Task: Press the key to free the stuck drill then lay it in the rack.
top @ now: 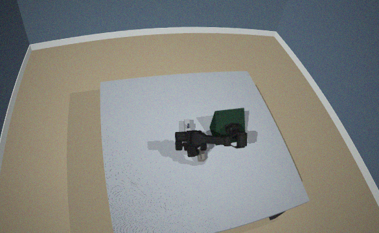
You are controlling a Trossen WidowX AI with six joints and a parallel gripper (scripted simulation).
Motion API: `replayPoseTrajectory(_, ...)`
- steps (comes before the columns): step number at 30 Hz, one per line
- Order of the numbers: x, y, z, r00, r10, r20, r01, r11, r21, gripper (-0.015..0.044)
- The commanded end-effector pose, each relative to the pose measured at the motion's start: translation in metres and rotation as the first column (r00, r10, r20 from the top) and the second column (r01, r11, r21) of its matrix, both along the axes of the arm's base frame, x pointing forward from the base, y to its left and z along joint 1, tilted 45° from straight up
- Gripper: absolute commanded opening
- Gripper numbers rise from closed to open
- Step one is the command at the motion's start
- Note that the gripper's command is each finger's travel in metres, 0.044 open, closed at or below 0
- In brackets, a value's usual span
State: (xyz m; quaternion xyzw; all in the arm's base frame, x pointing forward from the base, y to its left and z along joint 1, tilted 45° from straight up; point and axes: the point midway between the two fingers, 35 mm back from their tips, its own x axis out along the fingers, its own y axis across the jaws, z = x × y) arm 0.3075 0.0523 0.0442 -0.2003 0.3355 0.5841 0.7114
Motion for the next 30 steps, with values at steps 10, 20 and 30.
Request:
replayPoseTrajectory(10, 0.002, 0.005, 0.006, 1.0, 0.0, 0.0, 0.0, 1.0, 0.0, 0.0131)
replayPoseTrajectory(20, 0.002, 0.004, 0.004, 1.0, -0.002, 0.003, 0.002, 1.0, 0.001, 0.0394)
replayPoseTrajectory(30, 0.001, 0.001, -0.001, 1.0, -0.002, 0.003, 0.002, 1.0, 0.001, 0.044)
